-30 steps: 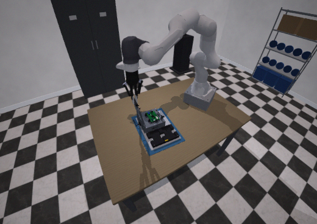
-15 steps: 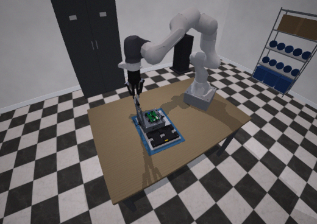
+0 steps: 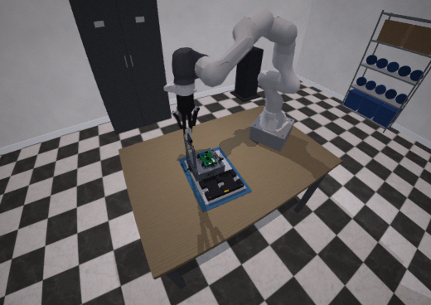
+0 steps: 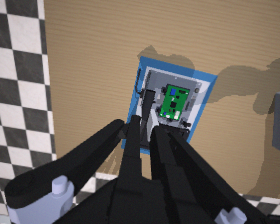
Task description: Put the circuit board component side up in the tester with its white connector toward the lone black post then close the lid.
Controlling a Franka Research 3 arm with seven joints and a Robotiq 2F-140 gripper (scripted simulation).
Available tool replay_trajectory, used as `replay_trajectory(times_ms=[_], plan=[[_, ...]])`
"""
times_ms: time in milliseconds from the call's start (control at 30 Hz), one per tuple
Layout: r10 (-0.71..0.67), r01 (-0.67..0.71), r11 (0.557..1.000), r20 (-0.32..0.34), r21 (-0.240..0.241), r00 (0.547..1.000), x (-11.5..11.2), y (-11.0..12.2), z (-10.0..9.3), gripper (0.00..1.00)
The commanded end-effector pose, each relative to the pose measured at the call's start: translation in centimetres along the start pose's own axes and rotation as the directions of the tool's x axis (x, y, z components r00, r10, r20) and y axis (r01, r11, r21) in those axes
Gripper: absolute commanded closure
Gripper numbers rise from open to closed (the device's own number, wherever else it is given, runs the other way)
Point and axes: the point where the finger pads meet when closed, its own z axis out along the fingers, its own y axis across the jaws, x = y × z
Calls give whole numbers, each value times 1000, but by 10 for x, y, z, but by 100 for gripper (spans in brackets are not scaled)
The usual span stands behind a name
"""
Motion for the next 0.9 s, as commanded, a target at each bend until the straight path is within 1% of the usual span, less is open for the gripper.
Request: replay_trajectory(times_ms=[0,867], plan=[[5,-5,1000,-4,-13,1000,0,9,3,100],[5,-5,1000,-4,-13,1000,-1,42,6,100]])
